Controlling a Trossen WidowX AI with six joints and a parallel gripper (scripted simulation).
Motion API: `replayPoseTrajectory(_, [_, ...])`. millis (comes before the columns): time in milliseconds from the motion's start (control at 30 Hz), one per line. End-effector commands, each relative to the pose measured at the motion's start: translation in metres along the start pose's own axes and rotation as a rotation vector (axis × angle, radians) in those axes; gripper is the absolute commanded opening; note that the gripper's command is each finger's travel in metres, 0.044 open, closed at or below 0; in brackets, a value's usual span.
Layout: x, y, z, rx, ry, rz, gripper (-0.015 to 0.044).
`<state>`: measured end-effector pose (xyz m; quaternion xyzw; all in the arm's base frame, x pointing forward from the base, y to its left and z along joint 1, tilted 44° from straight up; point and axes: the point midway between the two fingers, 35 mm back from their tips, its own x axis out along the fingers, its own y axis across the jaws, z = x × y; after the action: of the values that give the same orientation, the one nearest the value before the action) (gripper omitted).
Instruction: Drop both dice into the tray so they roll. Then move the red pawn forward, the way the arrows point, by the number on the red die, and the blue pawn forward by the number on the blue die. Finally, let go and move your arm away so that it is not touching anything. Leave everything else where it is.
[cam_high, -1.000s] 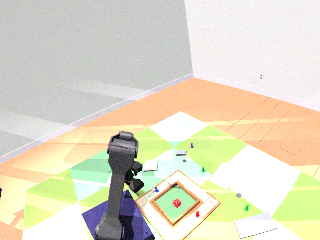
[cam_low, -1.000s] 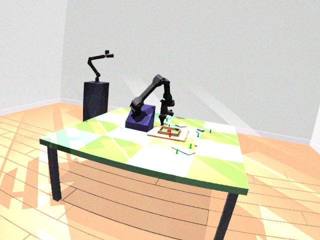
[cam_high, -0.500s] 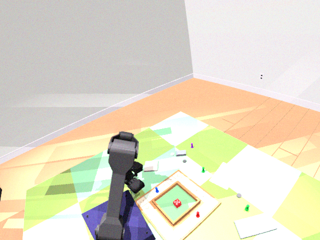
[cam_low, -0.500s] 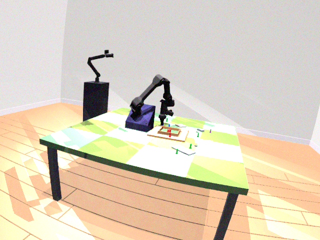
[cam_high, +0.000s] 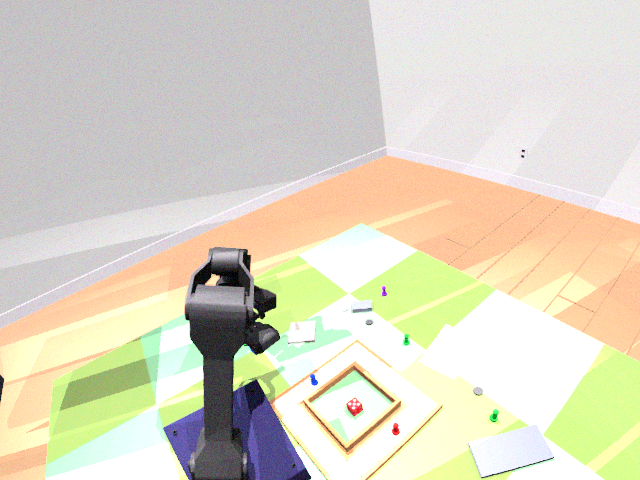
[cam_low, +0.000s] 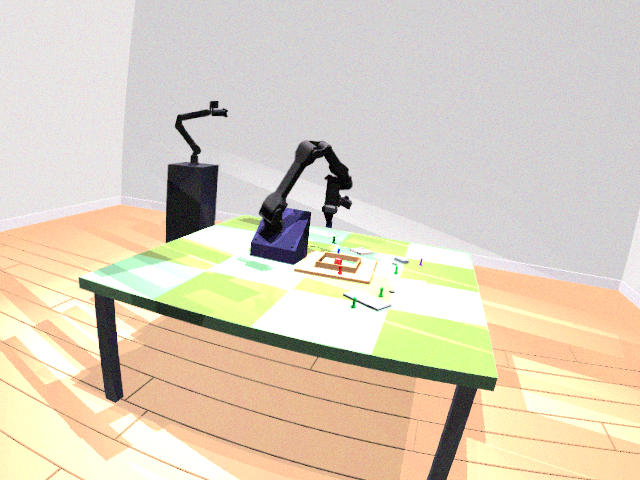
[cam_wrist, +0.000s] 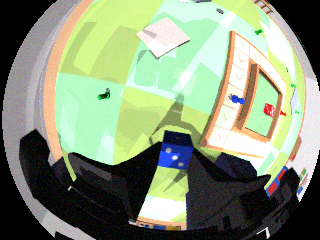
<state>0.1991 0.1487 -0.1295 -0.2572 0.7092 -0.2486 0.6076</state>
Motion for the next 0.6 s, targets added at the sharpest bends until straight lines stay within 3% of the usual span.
replayPoseTrajectory(0, [-0.015,0.0,-0.001,0.003,0.0,0.006,0.0])
replayPoseTrajectory(567, [-0.013,-0.039,0.039,-0.349,-0.014,0.029,0.0])
